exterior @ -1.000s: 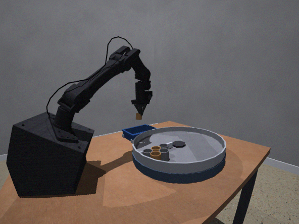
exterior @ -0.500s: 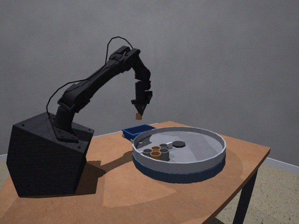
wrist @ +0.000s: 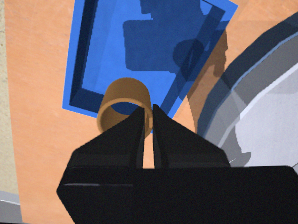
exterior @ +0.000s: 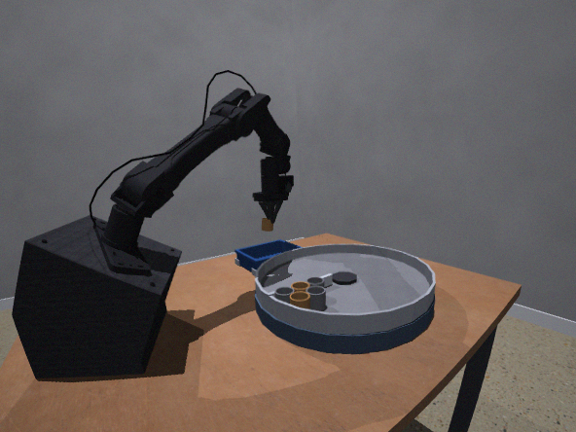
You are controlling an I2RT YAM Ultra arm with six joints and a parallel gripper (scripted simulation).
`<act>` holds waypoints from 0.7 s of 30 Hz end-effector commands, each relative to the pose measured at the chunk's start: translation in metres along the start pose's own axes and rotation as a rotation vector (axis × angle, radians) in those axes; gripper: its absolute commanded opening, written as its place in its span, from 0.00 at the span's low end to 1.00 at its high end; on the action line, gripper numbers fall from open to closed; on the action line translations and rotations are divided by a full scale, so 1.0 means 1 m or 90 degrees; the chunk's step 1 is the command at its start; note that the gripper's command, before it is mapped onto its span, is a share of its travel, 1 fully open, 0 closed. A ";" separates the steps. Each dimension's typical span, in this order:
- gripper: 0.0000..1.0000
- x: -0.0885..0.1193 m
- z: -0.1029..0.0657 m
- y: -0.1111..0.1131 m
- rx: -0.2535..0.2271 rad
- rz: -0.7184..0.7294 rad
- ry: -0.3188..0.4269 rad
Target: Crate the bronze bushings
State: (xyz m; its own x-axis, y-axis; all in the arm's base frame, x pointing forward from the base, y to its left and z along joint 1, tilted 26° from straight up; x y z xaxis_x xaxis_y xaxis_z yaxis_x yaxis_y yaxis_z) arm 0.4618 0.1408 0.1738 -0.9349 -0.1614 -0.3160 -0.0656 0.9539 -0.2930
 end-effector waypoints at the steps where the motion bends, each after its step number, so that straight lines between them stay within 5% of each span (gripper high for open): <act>1: 0.00 -0.011 -0.024 0.002 -0.011 0.001 -0.043; 21: 0.00 -0.012 -0.025 0.000 -0.014 0.005 -0.052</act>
State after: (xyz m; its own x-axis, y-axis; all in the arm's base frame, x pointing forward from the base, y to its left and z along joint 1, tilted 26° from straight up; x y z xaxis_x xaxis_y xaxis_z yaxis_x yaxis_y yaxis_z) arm 0.4627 0.1411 0.1741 -0.9332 -0.1619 -0.3209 -0.0653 0.9543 -0.2918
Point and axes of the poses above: the point where the finger pads meet when closed, its own z axis out along the fingers, its own y axis across the jaws, x = y × z, the point moved 7 cm from there along -z, back along the fingers, and after that the axes turned 4 degrees about z, right-handed, at the moved point
